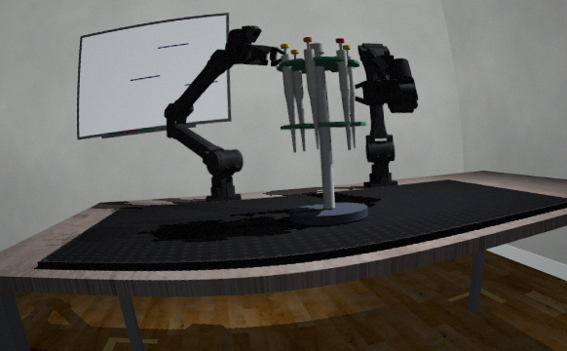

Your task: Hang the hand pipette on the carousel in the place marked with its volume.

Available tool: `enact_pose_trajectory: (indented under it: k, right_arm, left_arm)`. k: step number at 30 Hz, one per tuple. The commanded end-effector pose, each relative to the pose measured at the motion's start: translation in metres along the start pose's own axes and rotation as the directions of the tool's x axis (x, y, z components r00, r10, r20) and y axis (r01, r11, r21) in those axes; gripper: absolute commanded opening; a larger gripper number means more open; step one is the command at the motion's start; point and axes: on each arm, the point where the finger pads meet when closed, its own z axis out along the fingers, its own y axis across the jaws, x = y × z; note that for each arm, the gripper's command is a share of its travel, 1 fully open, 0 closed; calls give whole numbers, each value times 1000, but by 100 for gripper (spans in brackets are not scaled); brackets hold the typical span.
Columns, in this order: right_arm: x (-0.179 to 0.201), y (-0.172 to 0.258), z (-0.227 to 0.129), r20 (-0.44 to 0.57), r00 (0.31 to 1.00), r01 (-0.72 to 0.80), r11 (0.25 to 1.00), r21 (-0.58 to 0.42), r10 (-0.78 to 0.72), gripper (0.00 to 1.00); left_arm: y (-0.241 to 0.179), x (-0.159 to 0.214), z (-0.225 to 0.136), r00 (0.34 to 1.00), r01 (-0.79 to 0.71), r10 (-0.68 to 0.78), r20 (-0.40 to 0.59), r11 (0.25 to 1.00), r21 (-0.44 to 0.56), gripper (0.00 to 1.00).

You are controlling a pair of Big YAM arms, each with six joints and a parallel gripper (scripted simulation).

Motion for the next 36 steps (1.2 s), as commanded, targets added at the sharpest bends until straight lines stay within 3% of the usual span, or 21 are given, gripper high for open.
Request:
enact_pose_trajectory:
  k: [1,36]
  right_arm:
    - [-39,-7,-15,50,999,0,999,32,-1,100]
    - [-41,-12,-15,57,998,-9,998,58,6,100]
  left_arm:
    - [5,-20,26,991,-131,131,0,990,61,14]
    - [35,-33,35,993,-118,118,0,990,74,14]
